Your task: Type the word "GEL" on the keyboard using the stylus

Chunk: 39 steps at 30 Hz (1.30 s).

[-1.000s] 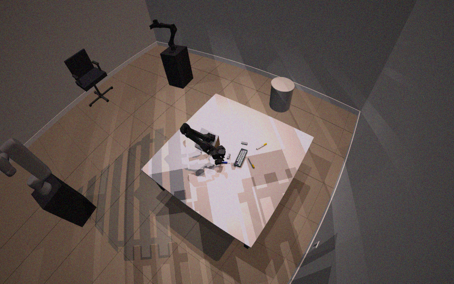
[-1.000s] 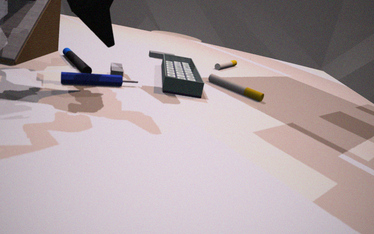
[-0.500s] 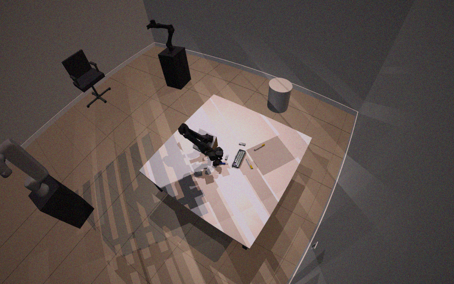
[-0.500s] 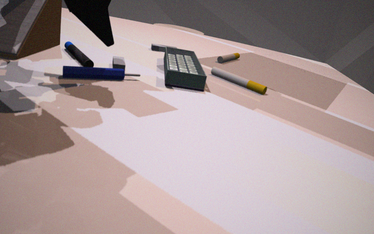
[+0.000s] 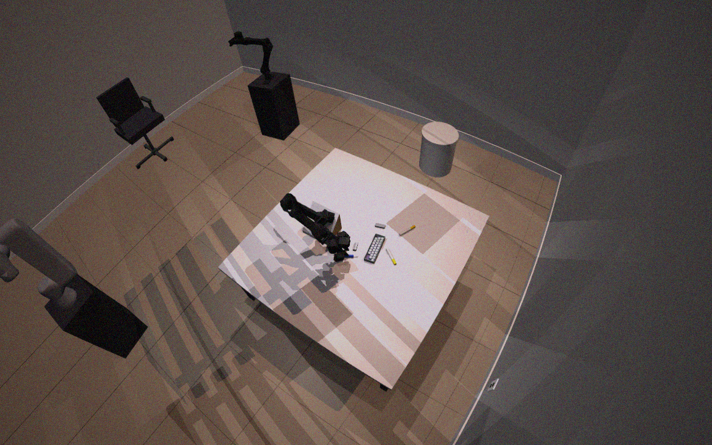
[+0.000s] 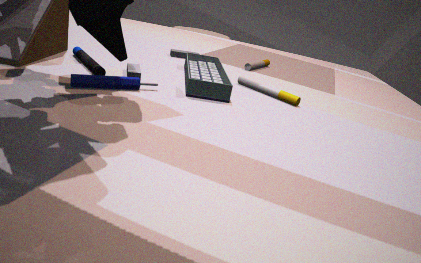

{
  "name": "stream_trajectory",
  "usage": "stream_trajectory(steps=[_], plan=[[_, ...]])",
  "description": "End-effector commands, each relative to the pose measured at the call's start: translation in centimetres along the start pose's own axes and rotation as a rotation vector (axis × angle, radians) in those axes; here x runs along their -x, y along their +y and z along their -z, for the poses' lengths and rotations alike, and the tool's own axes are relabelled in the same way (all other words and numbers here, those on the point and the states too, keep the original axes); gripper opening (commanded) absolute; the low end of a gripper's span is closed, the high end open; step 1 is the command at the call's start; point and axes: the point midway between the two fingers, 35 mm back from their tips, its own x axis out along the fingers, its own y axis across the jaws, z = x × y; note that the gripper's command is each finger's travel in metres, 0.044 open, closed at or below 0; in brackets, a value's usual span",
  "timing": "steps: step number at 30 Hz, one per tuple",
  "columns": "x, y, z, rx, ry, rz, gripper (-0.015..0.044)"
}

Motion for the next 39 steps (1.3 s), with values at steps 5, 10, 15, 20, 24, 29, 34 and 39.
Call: stream_trajectory(steps=[5, 10, 15, 20, 24, 29, 34, 39], plan=[[-0.7, 0.1, 0.3, 0.007, -0.004, -0.004, 0.015], [-1.0, 0.1, 0.5, 0.007, -0.004, -0.004, 0.015], [-1.4, 0.1, 0.7, 0.007, -0.004, -0.004, 0.015], [-1.7, 0.1, 0.9, 0.007, -0.004, -0.004, 0.015], [-2.1, 0.1, 1.1, 0.007, -0.004, -0.004, 0.015], [-2.4, 0.1, 1.3, 0.008, -0.004, -0.004, 0.015], [-2.8, 0.1, 1.5, 0.008, -0.003, -0.004, 0.015], [-3.2, 0.1, 1.7, 0.008, -0.003, -0.004, 0.015]])
